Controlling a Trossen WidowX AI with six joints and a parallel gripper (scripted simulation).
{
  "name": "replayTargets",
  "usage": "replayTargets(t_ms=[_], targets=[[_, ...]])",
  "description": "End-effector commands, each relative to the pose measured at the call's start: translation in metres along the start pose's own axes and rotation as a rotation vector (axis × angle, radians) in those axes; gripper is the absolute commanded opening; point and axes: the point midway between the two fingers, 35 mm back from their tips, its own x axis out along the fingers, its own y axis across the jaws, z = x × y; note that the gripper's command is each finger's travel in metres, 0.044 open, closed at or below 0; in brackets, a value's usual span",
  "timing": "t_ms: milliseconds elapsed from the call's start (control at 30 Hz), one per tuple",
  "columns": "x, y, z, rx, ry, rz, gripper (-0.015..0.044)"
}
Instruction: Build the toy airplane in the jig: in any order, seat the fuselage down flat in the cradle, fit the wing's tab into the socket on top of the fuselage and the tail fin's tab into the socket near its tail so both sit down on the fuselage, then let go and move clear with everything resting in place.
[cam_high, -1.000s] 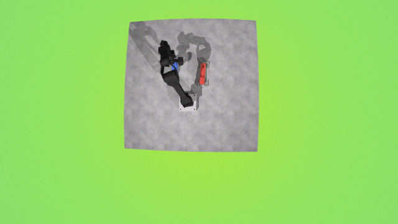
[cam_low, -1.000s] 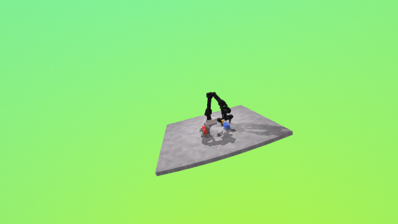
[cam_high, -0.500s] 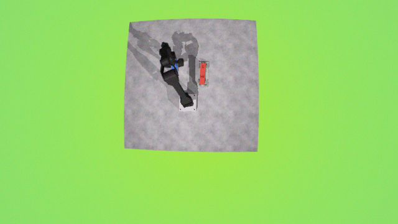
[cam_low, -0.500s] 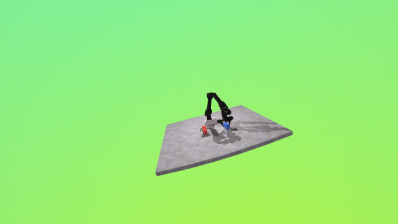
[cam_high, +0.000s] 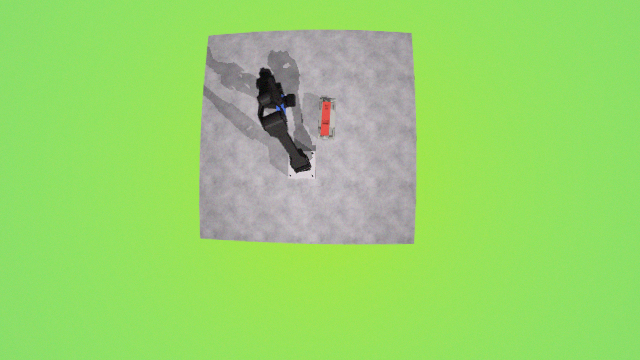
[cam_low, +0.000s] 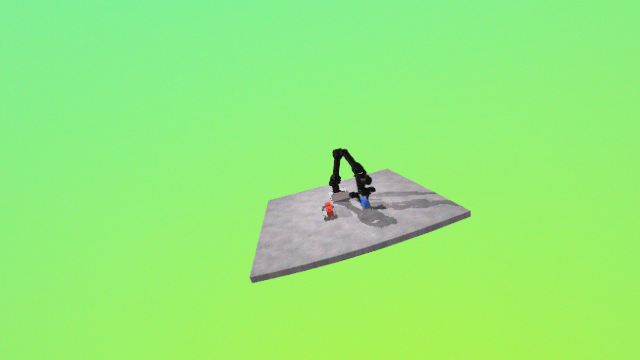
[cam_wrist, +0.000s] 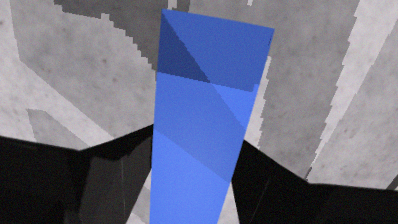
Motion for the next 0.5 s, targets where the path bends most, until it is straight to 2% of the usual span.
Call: replayTargets(t_ms=[0, 33, 467], targets=[[-0.003, 0.001, 0.000, 0.007, 0.003, 0.001, 0.0026], [-0.004, 0.001, 0.000, 0.009, 0.005, 0.000, 0.0000], [-0.036, 0.002, 0.005, 0.011, 0.006, 0.000, 0.0000]])
